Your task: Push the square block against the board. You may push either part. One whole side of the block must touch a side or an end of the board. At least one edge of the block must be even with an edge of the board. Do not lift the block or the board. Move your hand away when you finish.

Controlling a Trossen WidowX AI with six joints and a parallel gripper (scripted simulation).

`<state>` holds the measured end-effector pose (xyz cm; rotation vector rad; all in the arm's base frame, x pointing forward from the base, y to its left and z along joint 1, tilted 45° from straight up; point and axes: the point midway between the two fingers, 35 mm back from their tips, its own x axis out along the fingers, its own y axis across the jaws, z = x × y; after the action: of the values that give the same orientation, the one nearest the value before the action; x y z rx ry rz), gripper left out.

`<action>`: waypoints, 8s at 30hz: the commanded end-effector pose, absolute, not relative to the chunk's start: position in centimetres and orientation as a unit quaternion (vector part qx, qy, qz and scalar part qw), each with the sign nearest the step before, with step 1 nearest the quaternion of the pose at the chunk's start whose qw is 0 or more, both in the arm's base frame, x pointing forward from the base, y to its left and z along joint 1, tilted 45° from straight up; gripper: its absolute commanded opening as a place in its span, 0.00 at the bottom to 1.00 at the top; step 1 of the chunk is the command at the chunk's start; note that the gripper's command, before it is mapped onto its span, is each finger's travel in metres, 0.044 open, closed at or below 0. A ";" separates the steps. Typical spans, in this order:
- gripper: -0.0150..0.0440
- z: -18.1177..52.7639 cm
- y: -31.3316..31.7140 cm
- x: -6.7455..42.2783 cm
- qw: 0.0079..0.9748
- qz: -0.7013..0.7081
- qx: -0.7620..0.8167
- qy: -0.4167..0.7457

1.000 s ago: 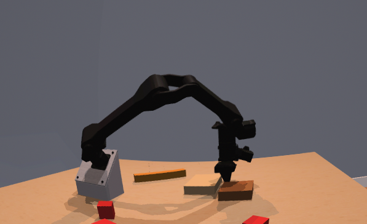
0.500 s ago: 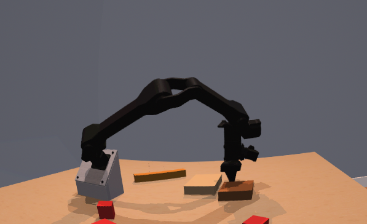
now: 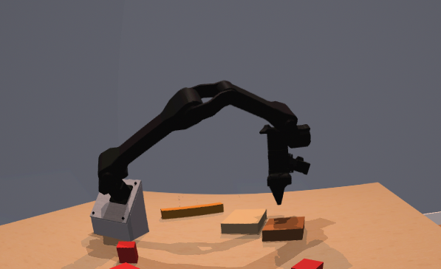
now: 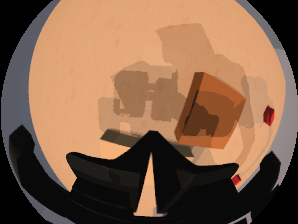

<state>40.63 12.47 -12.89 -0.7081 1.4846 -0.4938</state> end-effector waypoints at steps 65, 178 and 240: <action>0.25 -23.2 15.1 34.7 0.282 0.275 -0.667 0.633; 0.25 -22.5 14.1 31.4 0.288 0.269 -0.664 0.636; 0.25 -18.7 10.1 31.3 0.286 0.268 -0.664 0.637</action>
<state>31.59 11.26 -18.85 -1.7664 1.6733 0.7186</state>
